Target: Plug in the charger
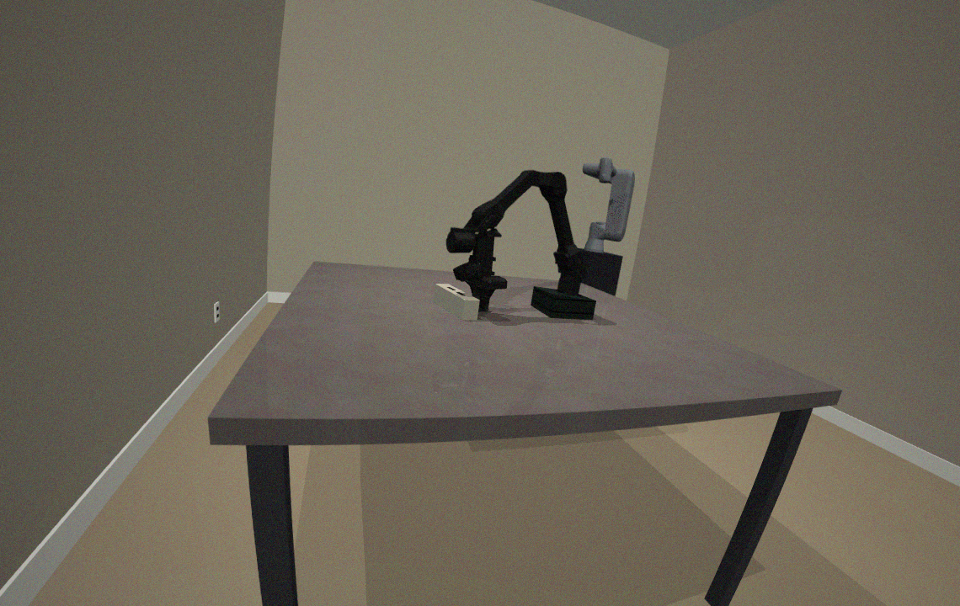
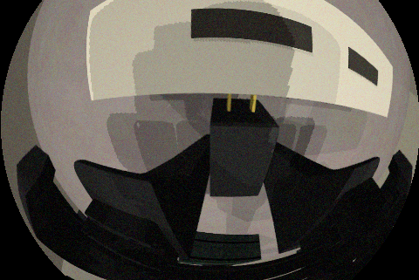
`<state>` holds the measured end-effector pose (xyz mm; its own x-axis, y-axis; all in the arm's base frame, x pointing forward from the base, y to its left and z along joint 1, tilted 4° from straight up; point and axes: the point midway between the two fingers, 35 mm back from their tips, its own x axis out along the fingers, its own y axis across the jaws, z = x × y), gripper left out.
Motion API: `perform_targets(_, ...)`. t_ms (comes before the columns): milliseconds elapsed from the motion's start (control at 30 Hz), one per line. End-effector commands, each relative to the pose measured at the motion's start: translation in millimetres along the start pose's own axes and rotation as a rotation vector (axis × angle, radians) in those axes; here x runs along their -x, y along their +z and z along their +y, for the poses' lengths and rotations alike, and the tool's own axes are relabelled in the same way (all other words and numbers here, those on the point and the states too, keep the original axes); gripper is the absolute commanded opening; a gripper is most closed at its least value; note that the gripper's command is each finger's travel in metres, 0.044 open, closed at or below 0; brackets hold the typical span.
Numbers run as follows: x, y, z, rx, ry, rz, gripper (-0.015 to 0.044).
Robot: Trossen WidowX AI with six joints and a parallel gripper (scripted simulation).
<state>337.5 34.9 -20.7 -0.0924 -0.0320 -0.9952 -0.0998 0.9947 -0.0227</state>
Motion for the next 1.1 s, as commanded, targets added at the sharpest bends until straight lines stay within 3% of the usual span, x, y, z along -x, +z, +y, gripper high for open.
perform_targets(0, 0.2, 1.3, 0.7, 0.004, 0.005, 0.002, 0.0)
perform_targets(1067, 1.4, 10.9, 0.7, 0.004, 0.005, 0.001, 0.0)
